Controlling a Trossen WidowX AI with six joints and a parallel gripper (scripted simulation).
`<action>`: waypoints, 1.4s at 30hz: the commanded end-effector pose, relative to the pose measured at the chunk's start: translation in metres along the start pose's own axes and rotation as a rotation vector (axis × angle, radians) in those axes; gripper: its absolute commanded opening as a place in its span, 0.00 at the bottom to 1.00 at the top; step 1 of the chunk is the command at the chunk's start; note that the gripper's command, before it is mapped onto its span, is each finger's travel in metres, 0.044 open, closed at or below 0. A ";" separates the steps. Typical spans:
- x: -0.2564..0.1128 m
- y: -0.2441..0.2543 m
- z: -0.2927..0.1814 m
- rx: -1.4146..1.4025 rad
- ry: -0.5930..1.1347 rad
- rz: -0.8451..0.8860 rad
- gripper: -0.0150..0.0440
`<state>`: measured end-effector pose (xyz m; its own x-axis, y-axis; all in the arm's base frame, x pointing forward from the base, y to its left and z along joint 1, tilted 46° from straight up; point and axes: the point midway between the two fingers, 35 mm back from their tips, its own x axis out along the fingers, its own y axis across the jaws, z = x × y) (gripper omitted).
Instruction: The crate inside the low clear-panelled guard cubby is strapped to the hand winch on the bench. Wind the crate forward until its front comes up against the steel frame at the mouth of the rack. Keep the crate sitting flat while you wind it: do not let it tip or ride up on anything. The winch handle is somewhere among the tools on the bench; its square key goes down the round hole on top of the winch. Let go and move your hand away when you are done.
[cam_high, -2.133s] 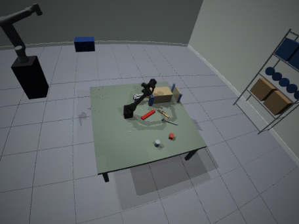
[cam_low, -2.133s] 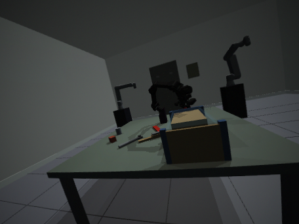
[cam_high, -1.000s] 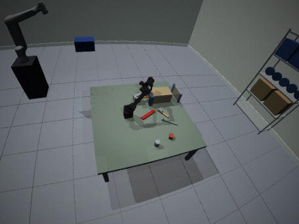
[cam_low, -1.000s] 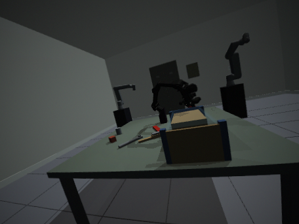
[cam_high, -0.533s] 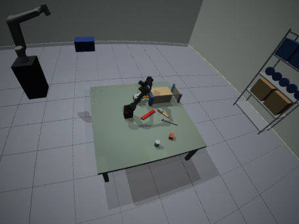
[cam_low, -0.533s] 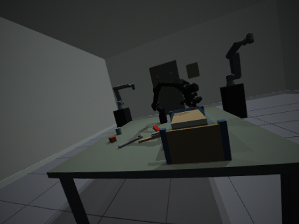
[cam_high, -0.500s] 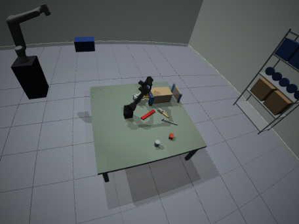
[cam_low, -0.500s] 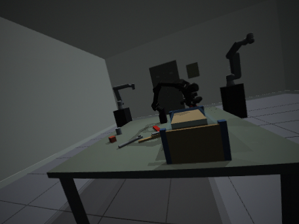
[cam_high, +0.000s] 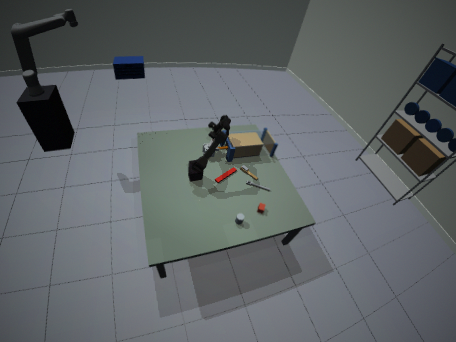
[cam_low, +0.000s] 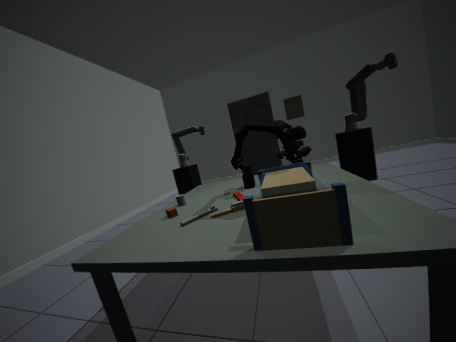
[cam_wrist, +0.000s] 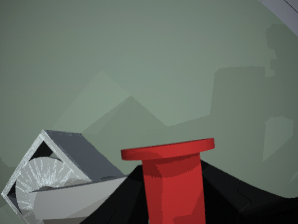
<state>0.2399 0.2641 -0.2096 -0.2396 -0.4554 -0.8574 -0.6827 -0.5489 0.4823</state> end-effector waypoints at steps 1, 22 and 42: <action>0.007 0.004 0.013 -0.005 -0.022 0.011 0.25; 0.016 0.016 0.035 -0.006 -0.023 0.011 0.25; 0.024 0.032 0.053 -0.007 -0.025 0.012 0.25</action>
<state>0.1918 0.2744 -0.2220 -0.2363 -0.4403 -0.8662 -0.6846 -0.5572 0.4700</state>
